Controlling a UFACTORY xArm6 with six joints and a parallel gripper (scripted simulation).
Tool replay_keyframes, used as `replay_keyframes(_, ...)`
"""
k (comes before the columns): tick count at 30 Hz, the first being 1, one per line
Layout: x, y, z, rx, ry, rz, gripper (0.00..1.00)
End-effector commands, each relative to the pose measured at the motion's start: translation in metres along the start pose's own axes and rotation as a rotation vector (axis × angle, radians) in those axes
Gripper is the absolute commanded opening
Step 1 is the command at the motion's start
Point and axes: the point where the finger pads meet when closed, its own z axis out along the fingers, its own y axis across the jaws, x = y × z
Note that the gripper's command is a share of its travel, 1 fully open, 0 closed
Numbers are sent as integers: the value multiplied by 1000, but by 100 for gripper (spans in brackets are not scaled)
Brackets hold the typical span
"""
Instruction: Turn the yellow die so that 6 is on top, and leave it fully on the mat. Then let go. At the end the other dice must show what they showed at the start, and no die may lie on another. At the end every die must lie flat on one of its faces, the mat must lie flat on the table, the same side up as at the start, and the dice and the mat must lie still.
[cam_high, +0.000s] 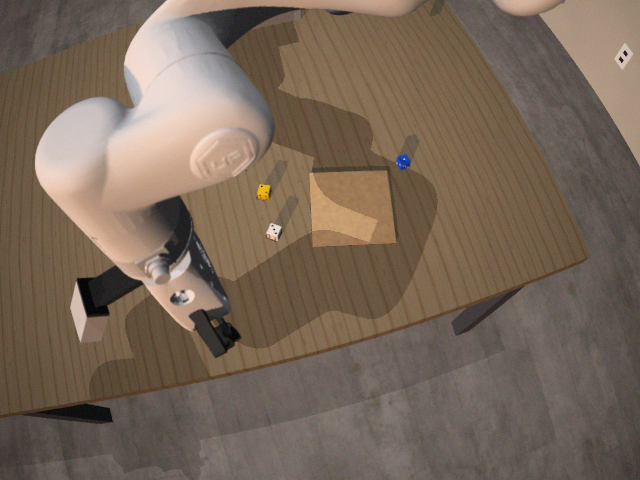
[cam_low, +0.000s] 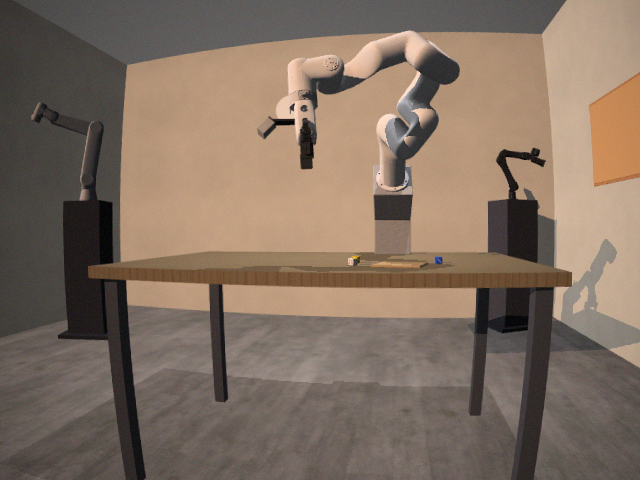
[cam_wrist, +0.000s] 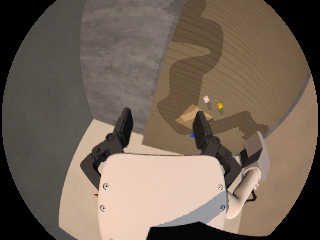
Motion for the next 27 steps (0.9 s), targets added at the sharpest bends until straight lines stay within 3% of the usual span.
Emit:
replay_keyframes(1, 0, -1, -1, 1, 2, -2, 100)
replay_keyframes(19, -1, 1, 2, 1, 3, 4, 100)
replay_keyframes(23, -27, 44, 42, -8, 16, 88, 100)
replay_keyframes(26, -40, 64, 57, -20, 23, 120, 100)
replay_keyframes(27, -53, 87, 70, -36, 31, 151, 100)
